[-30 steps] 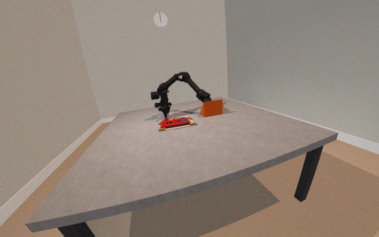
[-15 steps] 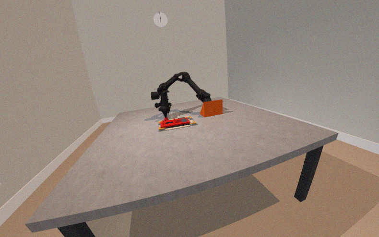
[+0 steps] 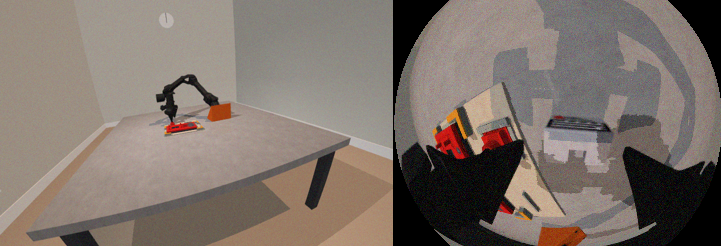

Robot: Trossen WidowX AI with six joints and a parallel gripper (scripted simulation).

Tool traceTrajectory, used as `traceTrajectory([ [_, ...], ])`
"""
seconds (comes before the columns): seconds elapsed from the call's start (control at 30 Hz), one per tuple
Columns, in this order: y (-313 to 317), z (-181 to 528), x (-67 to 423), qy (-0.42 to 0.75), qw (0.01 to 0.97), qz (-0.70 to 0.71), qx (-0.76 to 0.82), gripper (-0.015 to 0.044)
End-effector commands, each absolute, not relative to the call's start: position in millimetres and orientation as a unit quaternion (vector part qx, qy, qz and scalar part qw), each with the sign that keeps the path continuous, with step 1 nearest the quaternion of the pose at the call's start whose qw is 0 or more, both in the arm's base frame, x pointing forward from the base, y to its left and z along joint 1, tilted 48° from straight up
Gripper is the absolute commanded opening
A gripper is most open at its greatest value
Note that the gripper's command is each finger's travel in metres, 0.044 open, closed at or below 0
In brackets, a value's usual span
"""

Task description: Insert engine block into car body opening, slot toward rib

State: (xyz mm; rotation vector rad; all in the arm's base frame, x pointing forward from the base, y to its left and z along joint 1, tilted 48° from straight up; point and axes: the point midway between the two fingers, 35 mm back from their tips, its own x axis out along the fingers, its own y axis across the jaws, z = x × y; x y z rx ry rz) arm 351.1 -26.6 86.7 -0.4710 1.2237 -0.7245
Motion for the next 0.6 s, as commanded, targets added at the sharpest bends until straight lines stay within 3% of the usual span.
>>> traceTrajectory([
  [0.0,-14.6,97.9,351.6,0.553,0.736,-0.329,-0.212,0.044],
  [0.57,-5.8,104.0,349.0,0.553,0.735,-0.327,-0.216,0.044],
])
